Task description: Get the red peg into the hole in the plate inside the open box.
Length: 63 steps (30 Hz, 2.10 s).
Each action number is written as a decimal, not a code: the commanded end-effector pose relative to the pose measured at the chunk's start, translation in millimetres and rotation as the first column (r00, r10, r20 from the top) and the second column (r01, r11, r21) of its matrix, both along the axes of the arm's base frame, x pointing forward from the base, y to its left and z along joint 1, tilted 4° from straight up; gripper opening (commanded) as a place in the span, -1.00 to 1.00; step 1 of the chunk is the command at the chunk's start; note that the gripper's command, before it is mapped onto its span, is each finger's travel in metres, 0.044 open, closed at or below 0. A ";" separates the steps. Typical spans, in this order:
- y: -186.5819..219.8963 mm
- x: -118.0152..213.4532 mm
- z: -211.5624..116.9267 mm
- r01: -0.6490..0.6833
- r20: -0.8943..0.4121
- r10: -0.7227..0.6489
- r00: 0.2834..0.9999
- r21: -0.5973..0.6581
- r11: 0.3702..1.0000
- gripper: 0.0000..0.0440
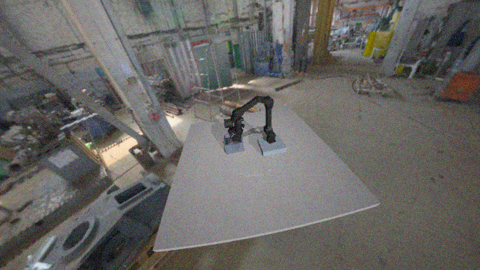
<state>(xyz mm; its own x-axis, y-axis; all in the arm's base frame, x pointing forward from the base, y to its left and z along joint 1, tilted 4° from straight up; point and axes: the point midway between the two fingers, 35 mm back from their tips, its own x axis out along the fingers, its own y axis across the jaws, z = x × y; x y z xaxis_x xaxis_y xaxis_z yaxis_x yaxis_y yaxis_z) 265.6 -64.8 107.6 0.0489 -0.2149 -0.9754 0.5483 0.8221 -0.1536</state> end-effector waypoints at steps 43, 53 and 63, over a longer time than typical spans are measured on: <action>-2.5 10.3 -15.7 0.030 -0.002 -0.030 1.000 0.025 0.999 -0.39; -4.1 13.5 -18.7 0.035 -0.004 -0.035 0.999 0.029 0.999 -0.40; -6.1 17.2 -21.4 0.040 -0.007 -0.040 0.999 0.031 0.999 -0.41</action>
<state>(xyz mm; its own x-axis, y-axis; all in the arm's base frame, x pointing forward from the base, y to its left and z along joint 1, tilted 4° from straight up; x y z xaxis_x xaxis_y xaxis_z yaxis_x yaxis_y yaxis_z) 280.1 -70.1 86.3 0.0302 -0.1887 -0.9816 0.5730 0.8079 -0.1377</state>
